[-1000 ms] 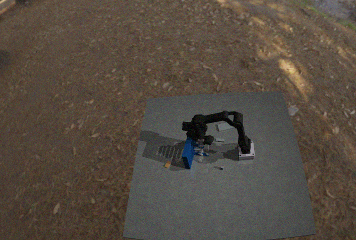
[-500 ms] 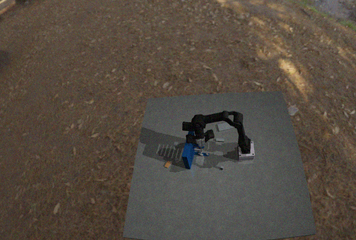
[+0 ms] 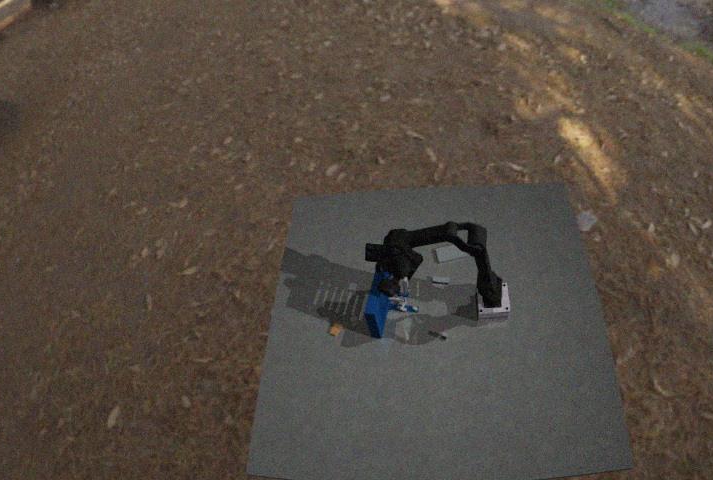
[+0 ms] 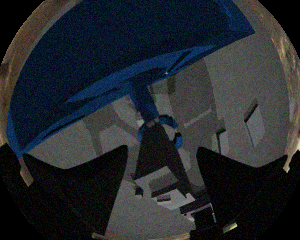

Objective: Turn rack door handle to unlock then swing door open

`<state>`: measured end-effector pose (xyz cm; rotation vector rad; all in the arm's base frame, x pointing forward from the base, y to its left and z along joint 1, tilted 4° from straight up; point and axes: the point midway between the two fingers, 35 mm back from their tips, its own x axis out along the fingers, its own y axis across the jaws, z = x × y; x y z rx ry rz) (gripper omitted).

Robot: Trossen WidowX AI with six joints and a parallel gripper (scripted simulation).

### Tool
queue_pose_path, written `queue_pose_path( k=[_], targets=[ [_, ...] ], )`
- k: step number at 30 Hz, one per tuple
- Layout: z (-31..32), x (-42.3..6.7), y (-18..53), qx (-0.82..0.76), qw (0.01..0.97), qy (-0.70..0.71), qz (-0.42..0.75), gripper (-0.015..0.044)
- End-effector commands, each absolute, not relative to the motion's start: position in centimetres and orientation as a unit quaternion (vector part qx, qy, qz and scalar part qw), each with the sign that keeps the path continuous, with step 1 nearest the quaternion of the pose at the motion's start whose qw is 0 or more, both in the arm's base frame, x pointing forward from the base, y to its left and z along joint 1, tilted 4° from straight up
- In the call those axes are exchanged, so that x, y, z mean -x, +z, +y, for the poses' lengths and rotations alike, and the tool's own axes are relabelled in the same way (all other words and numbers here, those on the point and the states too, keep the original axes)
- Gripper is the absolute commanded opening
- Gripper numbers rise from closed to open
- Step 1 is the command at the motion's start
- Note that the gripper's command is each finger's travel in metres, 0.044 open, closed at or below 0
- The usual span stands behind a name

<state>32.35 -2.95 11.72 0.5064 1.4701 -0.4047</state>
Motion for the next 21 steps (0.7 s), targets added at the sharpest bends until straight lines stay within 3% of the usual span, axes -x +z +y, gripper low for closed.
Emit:
queue_pose_path(
  k=[1,21],
  targets=[
    [-2.87,-32.32,11.67,-0.161,0.712,-0.116,0.673,0.0297],
    [-2.87,-32.32,11.66,0.197,0.703,0.219,0.648,0.0297]
  ],
)
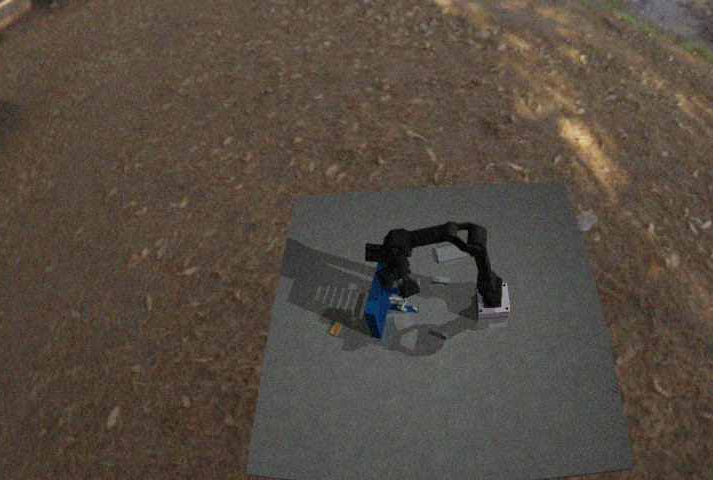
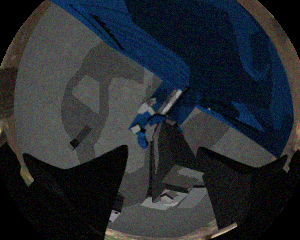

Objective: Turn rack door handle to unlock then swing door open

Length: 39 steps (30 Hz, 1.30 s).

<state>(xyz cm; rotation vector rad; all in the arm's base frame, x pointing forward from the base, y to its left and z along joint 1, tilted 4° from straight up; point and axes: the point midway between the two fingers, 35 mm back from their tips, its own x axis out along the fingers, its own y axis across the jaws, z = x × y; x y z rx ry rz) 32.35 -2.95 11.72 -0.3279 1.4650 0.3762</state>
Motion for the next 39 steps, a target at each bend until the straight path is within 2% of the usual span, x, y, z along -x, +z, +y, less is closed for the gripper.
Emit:
queue_pose_path(
  k=[1,19,27,34,39],
  targets=[
    [-2.87,-32.32,11.66,0.214,0.698,0.235,0.642,0.0297],
    [-2.88,-32.32,11.65,0.494,0.537,0.489,0.478,0.0297],
    [-2.88,-32.32,11.65,0.514,0.518,0.506,0.46,0.0297],
    [-2.88,-32.32,11.65,0.514,0.518,0.506,0.46,0.0113],
    [-2.88,-32.32,11.65,0.514,0.518,0.506,0.46,0.008]
  ],
)
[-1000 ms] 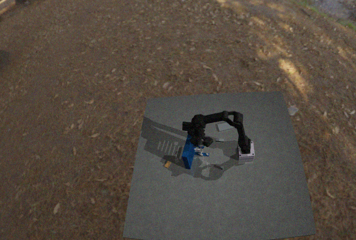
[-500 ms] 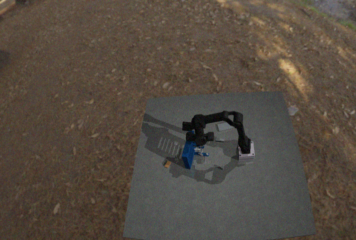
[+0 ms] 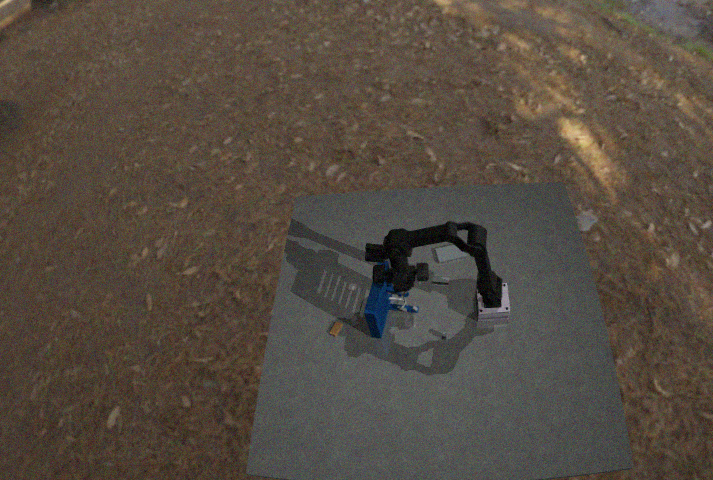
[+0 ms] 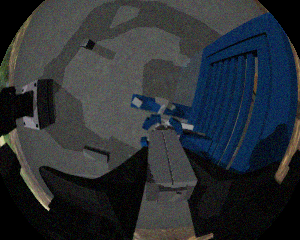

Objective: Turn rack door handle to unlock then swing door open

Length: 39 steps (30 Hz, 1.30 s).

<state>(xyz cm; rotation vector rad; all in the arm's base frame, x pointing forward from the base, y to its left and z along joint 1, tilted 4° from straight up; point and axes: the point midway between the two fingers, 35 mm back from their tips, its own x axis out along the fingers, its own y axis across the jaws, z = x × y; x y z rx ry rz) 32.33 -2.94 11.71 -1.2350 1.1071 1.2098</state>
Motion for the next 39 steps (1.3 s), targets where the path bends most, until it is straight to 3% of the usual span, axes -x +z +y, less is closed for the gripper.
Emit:
queue_pose_path(
  k=[1,8,39],
  targets=[
    [-2.9,-32.3,11.7,0.514,0.518,0.506,0.46,0.0073],
    [-2.9,-32.3,11.7,0.514,0.518,0.506,0.46,0.0026],
    [-1.1,-30.1,11.6,0.365,0.631,0.374,0.573,0.0025]
  ],
)
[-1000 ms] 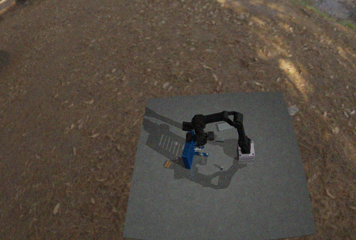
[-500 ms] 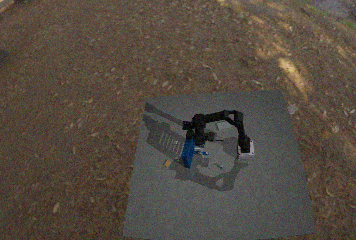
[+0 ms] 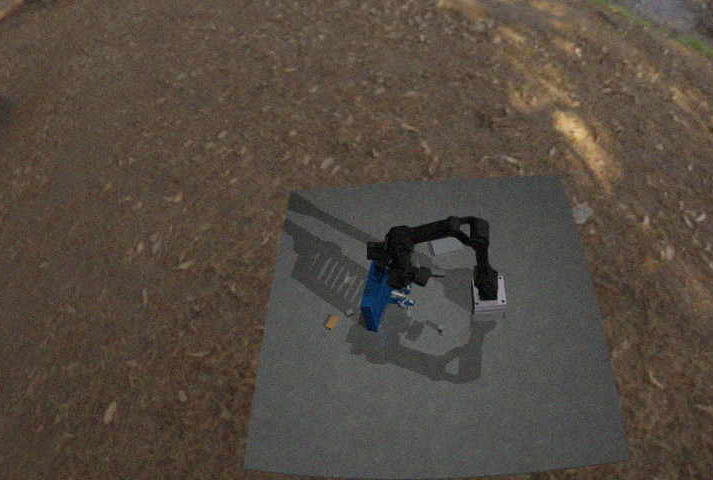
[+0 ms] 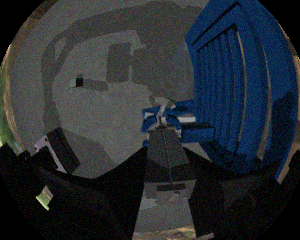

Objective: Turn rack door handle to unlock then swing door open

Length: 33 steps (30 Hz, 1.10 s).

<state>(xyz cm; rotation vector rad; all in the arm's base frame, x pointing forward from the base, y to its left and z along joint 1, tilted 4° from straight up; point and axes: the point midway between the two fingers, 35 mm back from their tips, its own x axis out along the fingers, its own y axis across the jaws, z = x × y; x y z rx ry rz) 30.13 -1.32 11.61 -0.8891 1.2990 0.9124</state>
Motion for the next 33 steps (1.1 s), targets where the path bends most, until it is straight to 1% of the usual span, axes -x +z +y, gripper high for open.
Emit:
queue_pose_path(
  k=[1,33],
  targets=[
    [-1.0,-29.9,11.6,0.359,0.635,0.369,0.577,0.0025],
    [4.0,-26.6,11.6,0.197,0.701,0.224,0.648,0.0025]
  ],
)
